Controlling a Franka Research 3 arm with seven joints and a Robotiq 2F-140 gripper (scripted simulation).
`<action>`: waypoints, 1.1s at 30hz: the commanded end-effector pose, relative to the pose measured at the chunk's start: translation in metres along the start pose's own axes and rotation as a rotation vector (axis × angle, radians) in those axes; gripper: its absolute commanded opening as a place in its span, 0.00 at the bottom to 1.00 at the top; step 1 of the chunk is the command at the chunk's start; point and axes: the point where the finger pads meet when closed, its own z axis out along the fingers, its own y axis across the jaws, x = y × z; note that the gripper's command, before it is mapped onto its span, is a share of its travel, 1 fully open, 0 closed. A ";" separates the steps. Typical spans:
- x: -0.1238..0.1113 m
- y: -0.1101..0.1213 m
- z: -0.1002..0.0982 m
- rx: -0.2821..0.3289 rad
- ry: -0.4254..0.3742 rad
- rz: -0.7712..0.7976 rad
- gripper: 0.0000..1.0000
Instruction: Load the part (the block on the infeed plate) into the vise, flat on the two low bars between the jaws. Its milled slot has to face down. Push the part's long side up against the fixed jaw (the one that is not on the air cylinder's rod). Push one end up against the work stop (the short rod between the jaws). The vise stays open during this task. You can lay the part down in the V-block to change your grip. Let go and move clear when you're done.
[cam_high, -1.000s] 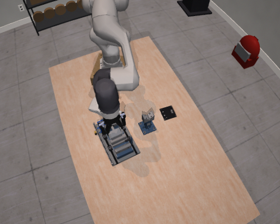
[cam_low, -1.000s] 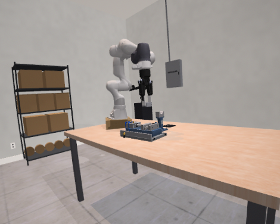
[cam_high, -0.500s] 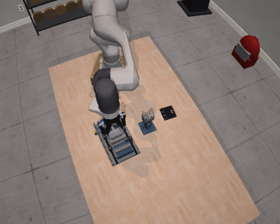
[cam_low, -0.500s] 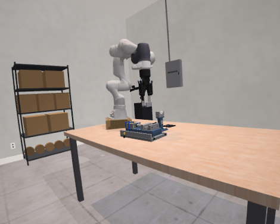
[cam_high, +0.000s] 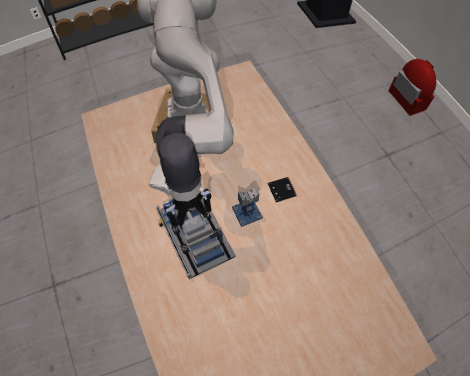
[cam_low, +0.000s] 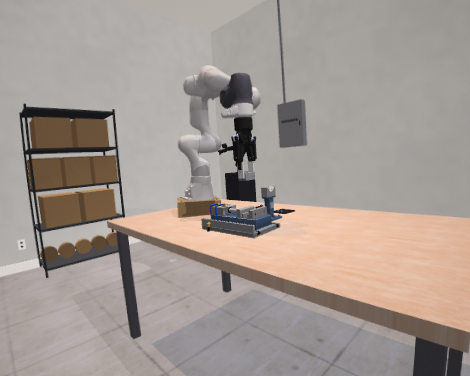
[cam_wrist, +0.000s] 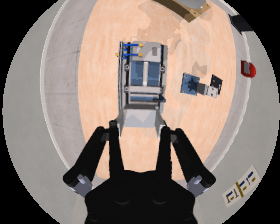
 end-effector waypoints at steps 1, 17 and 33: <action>-0.001 -0.002 0.003 0.004 -0.003 0.006 0.00; -0.001 -0.003 0.023 0.004 -0.003 0.006 0.00; -0.002 -0.004 0.050 0.004 -0.003 0.006 0.00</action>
